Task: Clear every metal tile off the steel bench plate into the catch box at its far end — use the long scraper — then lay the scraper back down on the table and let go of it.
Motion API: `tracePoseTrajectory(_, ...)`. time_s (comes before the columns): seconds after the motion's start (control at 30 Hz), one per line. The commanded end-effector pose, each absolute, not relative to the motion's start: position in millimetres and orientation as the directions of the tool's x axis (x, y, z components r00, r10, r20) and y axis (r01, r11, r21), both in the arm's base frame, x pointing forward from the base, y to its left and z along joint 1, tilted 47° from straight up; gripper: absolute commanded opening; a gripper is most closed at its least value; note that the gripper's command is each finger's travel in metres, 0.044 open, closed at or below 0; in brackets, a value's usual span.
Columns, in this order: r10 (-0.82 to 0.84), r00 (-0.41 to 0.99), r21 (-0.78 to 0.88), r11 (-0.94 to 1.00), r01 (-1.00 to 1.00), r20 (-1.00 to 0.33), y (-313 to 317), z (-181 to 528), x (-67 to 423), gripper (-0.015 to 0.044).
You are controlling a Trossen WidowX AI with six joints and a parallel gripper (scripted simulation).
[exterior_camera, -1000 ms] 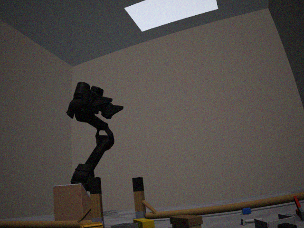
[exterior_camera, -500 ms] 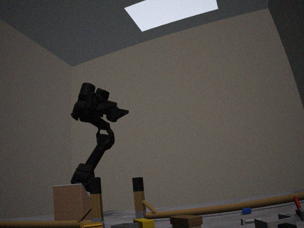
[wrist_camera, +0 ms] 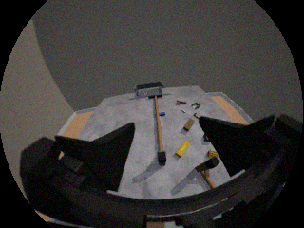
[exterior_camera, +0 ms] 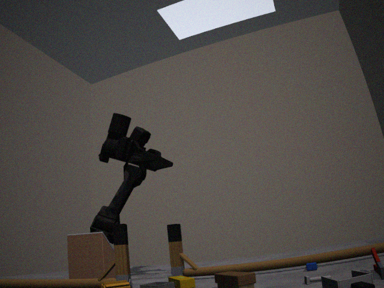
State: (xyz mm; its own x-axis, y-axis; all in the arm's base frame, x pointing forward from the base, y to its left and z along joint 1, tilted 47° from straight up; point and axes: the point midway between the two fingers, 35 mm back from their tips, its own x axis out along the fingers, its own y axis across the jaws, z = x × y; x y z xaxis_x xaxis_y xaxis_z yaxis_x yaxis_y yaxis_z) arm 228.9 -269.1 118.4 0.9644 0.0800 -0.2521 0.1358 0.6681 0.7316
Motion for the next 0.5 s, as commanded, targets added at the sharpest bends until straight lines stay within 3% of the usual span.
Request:
tracePoseTrajectory(0.0, 0.123, 0.946, 0.736, 0.661, 0.147, -0.299, -254, 99, 238, 0.044)
tracePoseTrajectory(0.47, 0.289, 0.849, 0.732, 0.664, 0.155, -0.442, -196, 46, 258, 0.044)
